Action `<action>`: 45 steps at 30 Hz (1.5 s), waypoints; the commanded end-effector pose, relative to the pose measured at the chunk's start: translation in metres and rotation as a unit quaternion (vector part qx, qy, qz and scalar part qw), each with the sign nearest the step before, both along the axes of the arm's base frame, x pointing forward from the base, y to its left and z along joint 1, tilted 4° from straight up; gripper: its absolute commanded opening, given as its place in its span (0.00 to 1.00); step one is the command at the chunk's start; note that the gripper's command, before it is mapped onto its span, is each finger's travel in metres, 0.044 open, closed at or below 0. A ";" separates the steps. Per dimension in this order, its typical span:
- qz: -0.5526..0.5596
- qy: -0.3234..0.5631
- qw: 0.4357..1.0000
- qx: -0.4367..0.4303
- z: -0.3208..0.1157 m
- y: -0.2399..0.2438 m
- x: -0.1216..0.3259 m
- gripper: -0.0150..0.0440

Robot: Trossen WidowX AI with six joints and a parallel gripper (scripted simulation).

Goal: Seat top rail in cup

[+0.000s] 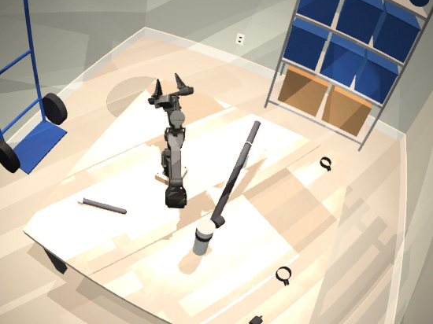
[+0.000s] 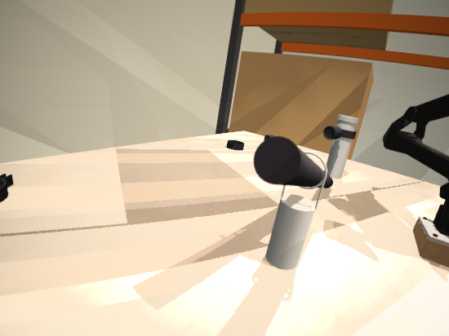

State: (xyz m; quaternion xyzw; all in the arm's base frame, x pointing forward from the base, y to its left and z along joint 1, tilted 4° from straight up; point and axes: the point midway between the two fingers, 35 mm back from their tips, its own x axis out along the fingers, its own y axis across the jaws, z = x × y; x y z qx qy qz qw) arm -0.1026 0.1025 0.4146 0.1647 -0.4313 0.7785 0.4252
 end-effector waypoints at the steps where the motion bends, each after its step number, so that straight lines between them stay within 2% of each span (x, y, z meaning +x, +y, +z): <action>1: -0.004 -0.001 1.000 -0.004 0.000 0.002 0.000 0.98; 6: -0.108 -0.006 0.989 -0.105 -0.010 0.052 0.021 1.00; 11: -0.230 0.015 0.948 -0.219 -0.027 0.098 0.066 1.00; 16: -0.347 0.066 0.878 -0.322 -0.048 0.124 0.127 1.00; 21: -0.452 0.140 0.781 -0.408 -0.072 0.125 0.195 1.00; 27: -0.553 0.251 0.632 -0.482 -0.103 0.092 0.272 1.00; 33: -0.617 0.377 0.462 -0.514 -0.131 0.029 0.327 1.00; 38: -0.639 0.478 0.314 -0.514 -0.152 -0.033 0.350 1.00; 43: -0.635 0.569 0.160 -0.497 -0.168 -0.098 0.355 1.00; 45: -0.630 0.590 0.121 -0.491 -0.172 -0.114 0.353 1.00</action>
